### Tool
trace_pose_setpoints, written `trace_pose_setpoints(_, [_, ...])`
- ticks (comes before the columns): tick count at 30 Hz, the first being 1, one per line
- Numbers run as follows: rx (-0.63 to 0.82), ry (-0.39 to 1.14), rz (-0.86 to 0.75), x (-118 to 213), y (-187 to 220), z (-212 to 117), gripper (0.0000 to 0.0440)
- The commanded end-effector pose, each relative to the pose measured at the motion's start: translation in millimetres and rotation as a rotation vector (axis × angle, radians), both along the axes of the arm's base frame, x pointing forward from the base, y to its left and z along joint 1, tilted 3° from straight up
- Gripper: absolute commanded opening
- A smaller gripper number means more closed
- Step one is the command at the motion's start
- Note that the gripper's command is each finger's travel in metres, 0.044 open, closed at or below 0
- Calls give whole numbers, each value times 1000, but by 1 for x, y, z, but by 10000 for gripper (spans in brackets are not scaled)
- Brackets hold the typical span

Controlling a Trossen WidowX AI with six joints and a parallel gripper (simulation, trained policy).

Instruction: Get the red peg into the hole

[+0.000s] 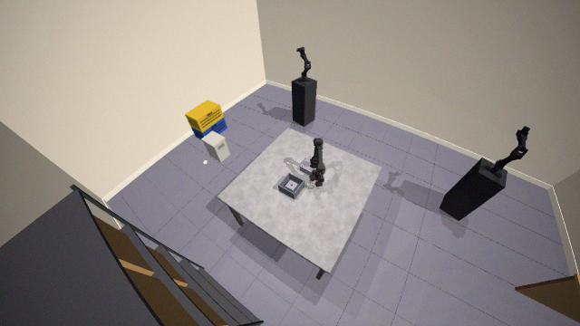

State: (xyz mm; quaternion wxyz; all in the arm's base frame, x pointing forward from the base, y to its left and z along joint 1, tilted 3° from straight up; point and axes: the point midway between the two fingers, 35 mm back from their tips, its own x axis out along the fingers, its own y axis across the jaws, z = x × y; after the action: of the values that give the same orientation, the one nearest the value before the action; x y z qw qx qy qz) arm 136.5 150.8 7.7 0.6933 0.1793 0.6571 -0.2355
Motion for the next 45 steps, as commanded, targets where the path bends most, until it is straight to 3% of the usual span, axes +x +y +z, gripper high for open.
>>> trace_pose_setpoints(1, [9, 7, 18, 0, 2, -14, 391])
trace_pose_setpoints(13, [-38, 74, 2, -2, -1, -34, 76])
trace_pose_setpoints(17, [-65, 95, -2, -2, -1, -36, 0])
trace_pose_setpoints(32, [-86, -1, 19, 30, 7, 17, 0])
trace_pose_setpoints(45, [-98, -89, -77, 65, -1, 68, 0])
